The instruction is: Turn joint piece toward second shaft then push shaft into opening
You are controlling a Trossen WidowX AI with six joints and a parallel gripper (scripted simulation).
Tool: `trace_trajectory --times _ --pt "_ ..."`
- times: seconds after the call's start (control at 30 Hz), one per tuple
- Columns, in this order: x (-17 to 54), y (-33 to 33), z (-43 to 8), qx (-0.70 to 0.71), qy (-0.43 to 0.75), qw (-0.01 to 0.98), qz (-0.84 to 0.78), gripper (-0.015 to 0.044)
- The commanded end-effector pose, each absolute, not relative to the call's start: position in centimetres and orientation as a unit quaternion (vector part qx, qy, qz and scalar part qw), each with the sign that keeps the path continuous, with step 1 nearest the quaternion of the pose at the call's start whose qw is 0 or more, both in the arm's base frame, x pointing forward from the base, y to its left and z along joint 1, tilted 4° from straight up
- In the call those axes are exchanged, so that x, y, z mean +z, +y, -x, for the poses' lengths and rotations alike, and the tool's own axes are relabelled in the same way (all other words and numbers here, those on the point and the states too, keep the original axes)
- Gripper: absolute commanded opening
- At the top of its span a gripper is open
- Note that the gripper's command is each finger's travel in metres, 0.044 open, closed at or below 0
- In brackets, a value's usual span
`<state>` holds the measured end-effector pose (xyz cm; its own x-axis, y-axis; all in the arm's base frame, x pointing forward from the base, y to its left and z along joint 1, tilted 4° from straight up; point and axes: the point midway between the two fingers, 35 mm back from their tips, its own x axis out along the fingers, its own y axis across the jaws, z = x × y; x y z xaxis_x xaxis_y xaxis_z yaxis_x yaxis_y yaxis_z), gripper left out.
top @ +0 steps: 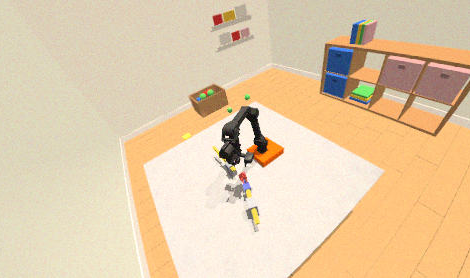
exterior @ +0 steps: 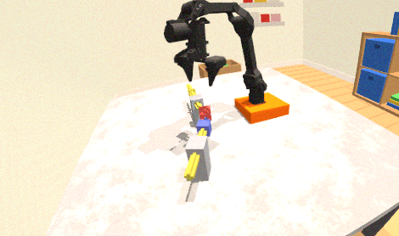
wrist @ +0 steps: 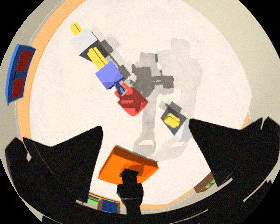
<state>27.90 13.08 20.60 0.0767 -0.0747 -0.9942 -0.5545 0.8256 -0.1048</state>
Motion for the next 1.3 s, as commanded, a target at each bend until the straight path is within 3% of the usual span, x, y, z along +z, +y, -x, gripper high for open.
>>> trace_trajectory --times 0.0,0.7,1.27 --pt "22.1 13.0 -27.5 0.149 0.657 0.712 0.199 0.044" --pt "19.5 6.1 -26.3 -0.025 0.703 0.71 0.024 0.044" --pt "19.0 6.1 -26.3 -0.174 0.687 0.699 -0.098 0.044"
